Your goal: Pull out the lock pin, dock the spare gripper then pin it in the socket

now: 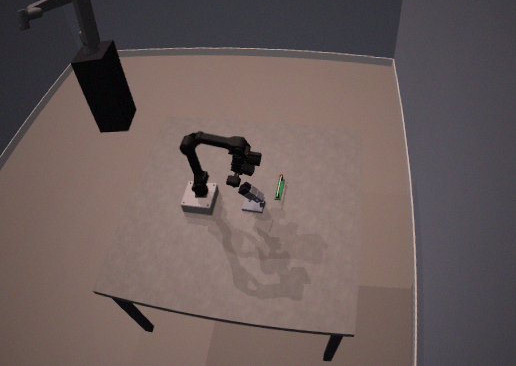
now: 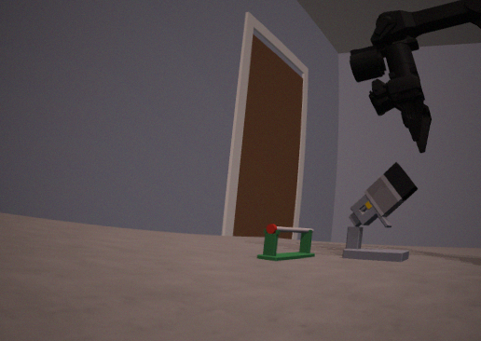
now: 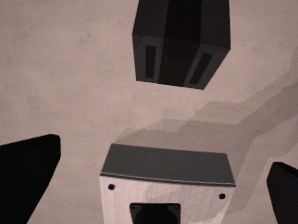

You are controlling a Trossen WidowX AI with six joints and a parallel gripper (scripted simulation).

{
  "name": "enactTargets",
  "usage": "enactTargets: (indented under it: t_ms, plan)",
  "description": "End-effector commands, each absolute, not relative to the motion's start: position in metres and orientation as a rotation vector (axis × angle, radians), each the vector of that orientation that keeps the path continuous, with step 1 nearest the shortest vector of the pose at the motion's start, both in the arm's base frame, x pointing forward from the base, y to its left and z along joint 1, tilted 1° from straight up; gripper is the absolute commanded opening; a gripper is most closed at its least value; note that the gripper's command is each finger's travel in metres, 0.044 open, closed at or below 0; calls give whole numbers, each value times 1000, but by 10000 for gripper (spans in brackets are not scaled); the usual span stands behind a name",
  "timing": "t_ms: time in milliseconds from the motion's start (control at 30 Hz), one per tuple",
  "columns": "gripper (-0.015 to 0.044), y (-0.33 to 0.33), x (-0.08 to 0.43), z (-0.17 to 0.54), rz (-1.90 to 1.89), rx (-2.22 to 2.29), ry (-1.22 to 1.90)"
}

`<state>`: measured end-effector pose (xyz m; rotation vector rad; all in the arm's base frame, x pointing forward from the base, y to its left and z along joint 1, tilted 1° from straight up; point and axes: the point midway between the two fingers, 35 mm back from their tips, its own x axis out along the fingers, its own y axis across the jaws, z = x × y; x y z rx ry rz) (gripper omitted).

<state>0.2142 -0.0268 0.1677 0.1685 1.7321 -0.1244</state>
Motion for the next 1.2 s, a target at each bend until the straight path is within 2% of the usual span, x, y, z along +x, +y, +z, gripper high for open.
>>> enactTargets:
  t_ms: [0,367,467,700,1000,1167]
  plan:
    - [440,-27,214,176,-126,167,1701]
    - [440,-26,212,178,-125,166,1688]
    - [361,-11,218,179,-124,166,1685]
    - [180,71,228,184,-116,173,1683]
    - [180,87,235,185,-114,157,1689]
    - [180,88,285,177,172,-202,1658]
